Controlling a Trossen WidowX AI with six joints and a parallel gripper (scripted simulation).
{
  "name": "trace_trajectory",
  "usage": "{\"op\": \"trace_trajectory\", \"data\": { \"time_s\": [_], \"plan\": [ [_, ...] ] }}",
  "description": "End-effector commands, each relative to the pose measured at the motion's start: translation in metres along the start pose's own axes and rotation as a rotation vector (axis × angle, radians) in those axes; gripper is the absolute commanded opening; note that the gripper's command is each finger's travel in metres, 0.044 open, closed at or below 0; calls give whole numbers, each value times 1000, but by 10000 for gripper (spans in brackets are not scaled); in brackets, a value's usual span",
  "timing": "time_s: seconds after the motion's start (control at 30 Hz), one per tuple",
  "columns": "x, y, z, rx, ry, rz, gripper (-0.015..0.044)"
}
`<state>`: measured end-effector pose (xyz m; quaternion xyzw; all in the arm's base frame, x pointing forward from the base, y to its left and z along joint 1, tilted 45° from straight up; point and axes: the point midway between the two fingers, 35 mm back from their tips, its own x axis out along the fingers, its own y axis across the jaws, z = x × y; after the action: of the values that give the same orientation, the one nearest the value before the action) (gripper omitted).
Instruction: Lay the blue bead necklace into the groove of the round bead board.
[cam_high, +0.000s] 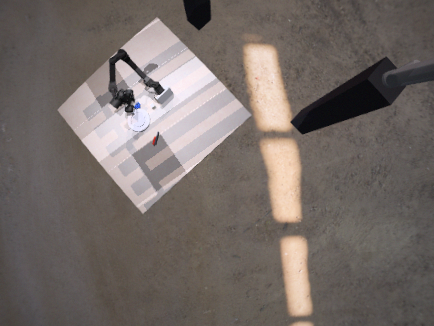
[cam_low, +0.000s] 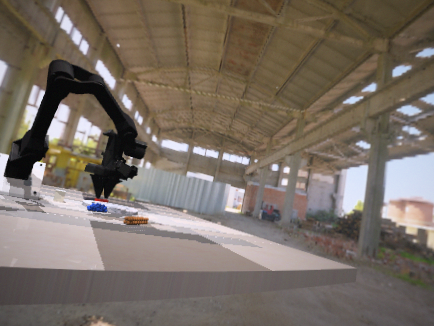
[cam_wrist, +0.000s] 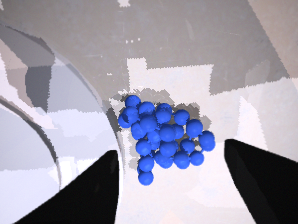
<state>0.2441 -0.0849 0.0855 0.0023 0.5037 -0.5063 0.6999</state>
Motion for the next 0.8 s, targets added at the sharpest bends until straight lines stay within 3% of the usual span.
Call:
{"op": "trace_trajectory", "data": {
  "time_s": [0.0,0.5,0.77],
  "plan": [
    [7,0,0,-7,-2,-3,250],
    [27,-2,0,-7,-5,-6,250],
    [25,-1,0,0,-1,-4,40]
  ]
}}
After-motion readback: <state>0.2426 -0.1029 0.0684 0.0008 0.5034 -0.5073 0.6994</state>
